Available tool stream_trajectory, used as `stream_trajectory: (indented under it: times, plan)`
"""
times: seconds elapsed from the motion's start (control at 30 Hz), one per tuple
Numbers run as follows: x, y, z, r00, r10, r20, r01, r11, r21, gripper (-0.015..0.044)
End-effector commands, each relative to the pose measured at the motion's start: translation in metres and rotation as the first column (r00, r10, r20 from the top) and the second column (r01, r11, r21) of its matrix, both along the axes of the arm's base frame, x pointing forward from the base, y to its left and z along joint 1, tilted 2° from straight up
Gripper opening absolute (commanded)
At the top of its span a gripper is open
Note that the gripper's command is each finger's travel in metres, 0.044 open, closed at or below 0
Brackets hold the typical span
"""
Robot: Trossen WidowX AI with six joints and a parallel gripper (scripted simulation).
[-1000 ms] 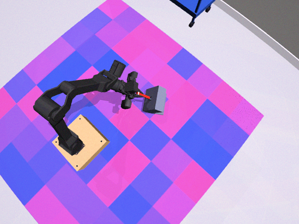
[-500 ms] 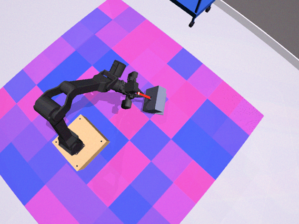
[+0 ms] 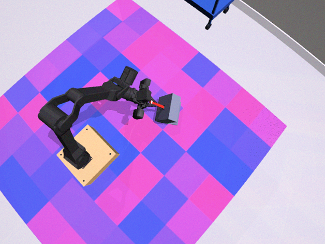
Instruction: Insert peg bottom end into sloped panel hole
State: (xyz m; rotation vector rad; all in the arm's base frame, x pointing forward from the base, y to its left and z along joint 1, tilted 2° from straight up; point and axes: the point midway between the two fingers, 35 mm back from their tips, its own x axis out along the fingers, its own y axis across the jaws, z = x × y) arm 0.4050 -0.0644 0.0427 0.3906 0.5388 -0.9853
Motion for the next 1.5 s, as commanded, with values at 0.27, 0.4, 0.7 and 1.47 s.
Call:
stream_trajectory:
  times: [0.27, 0.4, 0.7, 1.47]
  plan:
    - [0.003, -0.003, -0.005, 1.000, 0.006, -0.005, -0.006, 1.000, 0.001, 0.0000]
    - [0.004, -0.004, -0.006, 1.000, 0.006, -0.005, -0.005, 1.000, 0.001, 0.0000]
    - [0.006, -0.008, -0.008, 1.000, 0.005, -0.005, -0.005, 1.000, 0.000, 0.0000]
    - [0.012, -0.016, -0.014, 1.000, 0.005, -0.004, -0.005, 1.000, 0.000, 0.0000]
